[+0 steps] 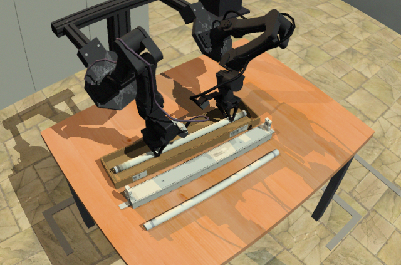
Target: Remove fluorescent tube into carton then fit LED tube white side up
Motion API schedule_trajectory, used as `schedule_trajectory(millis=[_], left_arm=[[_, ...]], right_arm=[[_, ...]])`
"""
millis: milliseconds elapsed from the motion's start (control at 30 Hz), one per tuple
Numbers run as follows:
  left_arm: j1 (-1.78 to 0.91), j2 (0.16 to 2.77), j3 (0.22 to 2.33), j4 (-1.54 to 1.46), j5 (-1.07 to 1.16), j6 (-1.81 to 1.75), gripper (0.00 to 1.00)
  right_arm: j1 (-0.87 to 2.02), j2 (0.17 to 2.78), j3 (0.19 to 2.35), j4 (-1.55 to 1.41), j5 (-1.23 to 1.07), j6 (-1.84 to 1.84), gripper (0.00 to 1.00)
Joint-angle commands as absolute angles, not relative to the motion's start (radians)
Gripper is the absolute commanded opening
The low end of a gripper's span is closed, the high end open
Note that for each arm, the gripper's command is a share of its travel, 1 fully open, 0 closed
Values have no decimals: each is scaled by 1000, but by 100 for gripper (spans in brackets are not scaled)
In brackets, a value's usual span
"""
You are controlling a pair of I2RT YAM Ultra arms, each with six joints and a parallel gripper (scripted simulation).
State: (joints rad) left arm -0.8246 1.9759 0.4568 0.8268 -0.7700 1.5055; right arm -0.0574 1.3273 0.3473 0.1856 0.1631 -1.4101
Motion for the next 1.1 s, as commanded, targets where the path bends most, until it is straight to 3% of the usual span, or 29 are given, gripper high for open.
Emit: schedule_trajectory(millis=[0,233,267,900,1067], left_arm=[[-847,1990,438,808,-759,1510,32],[-847,1990,438,808,-759,1510,32],[-847,1990,438,808,-759,1510,32],[-847,1990,438,808,-759,1510,32],[-902,1881,394,720,-832,1435,32]], right_arm=[[-65,1314,356,187,138,-1417,11],[-65,1314,356,187,138,-1417,11],[-65,1314,356,187,138,-1417,32],[-65,1314,356,187,138,-1416,32],[-30,1170,356,6,177,-1388,32]])
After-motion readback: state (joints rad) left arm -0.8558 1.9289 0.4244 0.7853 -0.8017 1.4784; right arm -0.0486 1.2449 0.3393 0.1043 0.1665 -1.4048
